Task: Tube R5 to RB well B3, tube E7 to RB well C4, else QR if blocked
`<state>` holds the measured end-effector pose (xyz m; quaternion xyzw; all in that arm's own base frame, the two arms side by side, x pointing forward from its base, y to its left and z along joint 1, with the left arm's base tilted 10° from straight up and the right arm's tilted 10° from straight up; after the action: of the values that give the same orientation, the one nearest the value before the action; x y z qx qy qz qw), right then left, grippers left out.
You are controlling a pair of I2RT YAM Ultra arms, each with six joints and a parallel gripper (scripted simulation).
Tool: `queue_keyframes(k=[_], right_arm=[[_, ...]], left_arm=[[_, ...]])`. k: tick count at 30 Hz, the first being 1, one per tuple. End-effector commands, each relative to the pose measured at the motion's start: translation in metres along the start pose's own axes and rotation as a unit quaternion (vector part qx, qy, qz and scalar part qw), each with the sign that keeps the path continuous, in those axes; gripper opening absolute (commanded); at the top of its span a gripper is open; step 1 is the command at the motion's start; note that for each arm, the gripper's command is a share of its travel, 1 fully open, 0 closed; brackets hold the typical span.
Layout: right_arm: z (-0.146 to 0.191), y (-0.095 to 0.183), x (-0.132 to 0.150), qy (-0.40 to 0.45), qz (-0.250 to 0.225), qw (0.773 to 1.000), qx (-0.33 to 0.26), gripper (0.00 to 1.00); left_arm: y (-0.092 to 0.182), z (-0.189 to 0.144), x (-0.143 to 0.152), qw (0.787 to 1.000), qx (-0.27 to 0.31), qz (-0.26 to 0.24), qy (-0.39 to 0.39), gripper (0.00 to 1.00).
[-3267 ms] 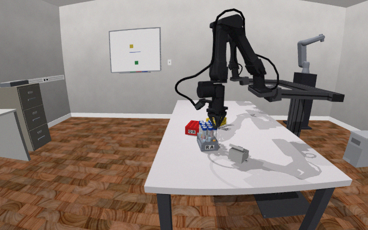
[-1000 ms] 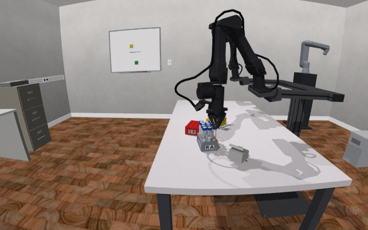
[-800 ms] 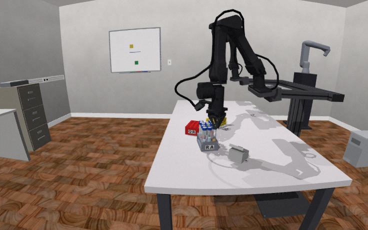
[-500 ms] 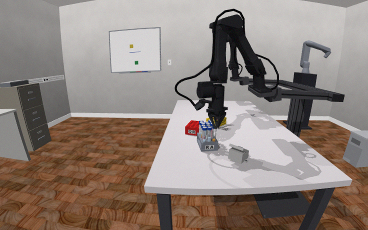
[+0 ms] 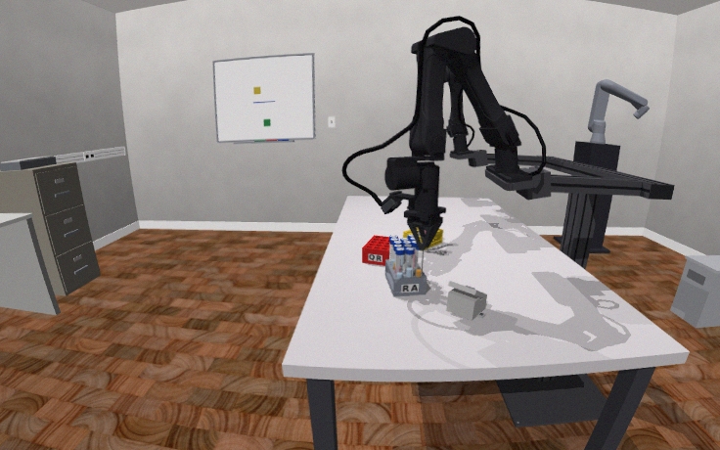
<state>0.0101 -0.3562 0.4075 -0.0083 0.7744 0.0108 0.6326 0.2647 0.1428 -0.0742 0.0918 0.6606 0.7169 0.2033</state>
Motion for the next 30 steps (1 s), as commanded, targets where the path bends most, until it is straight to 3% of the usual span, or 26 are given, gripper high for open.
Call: queue_keyframes(k=[1, 24, 30], right_arm=[[-0.012, 0.012, -0.021, -0.004, -0.022, 1.000, 0.016, 0.00], [-0.012, 0.012, -0.021, -0.004, -0.022, 1.000, 0.016, 0.00], [-0.012, 0.012, -0.021, -0.004, -0.022, 1.000, 0.016, 0.00]], left_arm=[[0.009, 0.003, -0.001, 1.000, -0.002, -0.009, 0.002, 0.00], [0.027, -0.006, 0.003, 1.000, 0.006, -0.004, 0.000, 0.00], [0.036, 0.006, -0.003, 1.000, -0.007, -0.012, 0.002, 0.00]])
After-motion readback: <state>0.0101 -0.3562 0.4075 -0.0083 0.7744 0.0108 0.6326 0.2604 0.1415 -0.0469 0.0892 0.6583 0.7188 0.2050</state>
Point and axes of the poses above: on each arm, the point where the finger pads meet when closed, its own y axis back along the fingers, its own z axis across the jaws, x = y × z, the point moved 4 cm from there along y, back along the fingers, and after that the axes turned 11 degrees about y, right-handed, at the moved point
